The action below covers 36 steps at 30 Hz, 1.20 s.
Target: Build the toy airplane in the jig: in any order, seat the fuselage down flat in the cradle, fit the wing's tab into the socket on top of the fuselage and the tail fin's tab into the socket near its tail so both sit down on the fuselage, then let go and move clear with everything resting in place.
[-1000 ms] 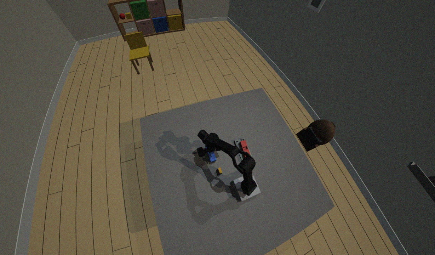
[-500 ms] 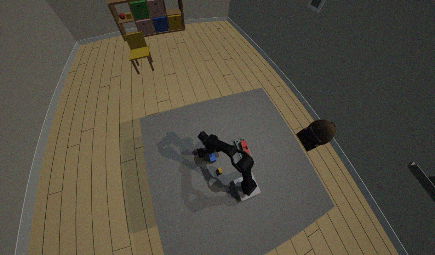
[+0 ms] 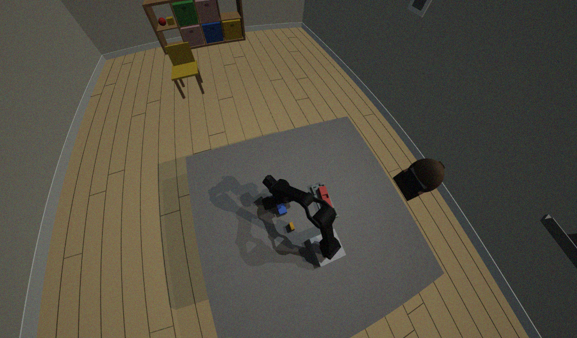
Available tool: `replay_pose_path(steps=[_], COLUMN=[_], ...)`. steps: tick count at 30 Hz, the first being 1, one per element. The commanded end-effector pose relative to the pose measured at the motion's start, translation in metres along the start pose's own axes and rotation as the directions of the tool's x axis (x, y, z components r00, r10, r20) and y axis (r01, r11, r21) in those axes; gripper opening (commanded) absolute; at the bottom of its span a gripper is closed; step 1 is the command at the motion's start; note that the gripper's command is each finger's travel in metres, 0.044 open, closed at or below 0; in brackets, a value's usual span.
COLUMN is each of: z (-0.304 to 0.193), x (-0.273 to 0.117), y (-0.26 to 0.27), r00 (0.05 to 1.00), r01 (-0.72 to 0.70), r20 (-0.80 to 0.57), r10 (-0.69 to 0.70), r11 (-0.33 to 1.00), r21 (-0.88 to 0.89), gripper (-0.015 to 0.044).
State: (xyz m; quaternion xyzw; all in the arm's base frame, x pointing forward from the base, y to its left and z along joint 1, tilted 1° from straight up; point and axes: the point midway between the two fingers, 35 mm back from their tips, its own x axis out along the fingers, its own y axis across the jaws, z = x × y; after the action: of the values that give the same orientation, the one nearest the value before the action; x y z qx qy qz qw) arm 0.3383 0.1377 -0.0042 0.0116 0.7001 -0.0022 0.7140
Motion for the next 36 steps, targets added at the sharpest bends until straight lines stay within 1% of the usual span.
replay_pose_path(steps=[1, 3, 9, 36], z=[-0.001, -0.001, 0.001, 0.004], x=[0.001, 0.001, -0.009, -0.094], y=[0.000, 0.000, 0.001, 0.002], r00=[1.000, 1.000, 1.000, 1.000], r01=[0.000, 0.000, 0.000, 0.000], r20=[-0.004, -0.004, -0.003, -0.003], r10=[0.000, 0.000, 0.000, 0.000], r11=[1.000, 1.000, 1.000, 1.000], r21=[0.003, 0.003, 0.003, 0.003], gripper=[0.0170, 0.0157, 0.0000, 0.0000])
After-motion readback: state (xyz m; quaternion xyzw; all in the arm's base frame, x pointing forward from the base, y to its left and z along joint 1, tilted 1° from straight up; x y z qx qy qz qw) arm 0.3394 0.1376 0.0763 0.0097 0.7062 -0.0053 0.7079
